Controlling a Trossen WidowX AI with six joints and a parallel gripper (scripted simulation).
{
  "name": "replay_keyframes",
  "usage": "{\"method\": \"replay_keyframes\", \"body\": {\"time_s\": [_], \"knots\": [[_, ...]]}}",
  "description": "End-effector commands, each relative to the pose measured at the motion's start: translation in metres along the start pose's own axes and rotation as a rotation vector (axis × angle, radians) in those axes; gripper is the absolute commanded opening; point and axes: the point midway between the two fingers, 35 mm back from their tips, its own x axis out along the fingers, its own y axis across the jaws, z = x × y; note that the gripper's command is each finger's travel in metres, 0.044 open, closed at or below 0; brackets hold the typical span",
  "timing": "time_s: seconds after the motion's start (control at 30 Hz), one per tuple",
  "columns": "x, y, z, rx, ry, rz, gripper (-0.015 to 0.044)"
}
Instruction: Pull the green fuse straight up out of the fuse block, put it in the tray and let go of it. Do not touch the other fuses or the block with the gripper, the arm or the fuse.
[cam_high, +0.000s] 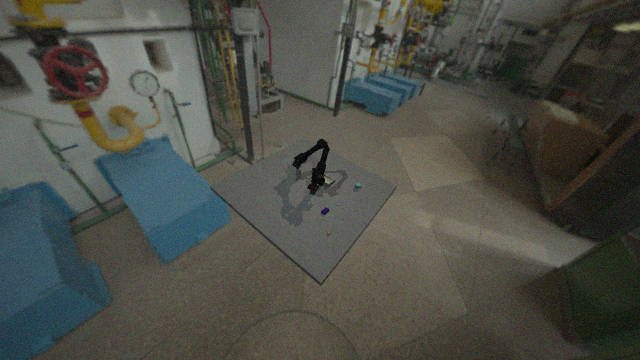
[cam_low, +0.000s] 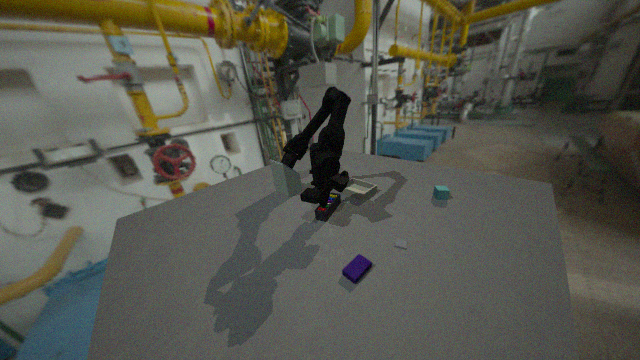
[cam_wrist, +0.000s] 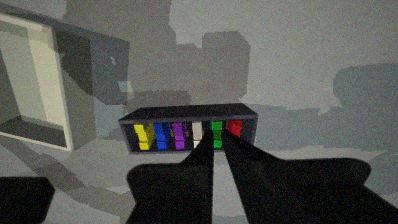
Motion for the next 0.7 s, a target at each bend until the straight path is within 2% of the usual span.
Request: {"method": "replay_keyframes", "body": {"time_s": [0.0,0.13,0.67], "knots": [[-0.0001,-0.0001,0.0,0.0,0.0,0.0,0.0023],[-0.0001,-0.0001,0.0,0.0,0.0,0.0,0.0],[-0.0062,-0.0004,0.0004,0.001,-0.001,0.0,0.0]]}}
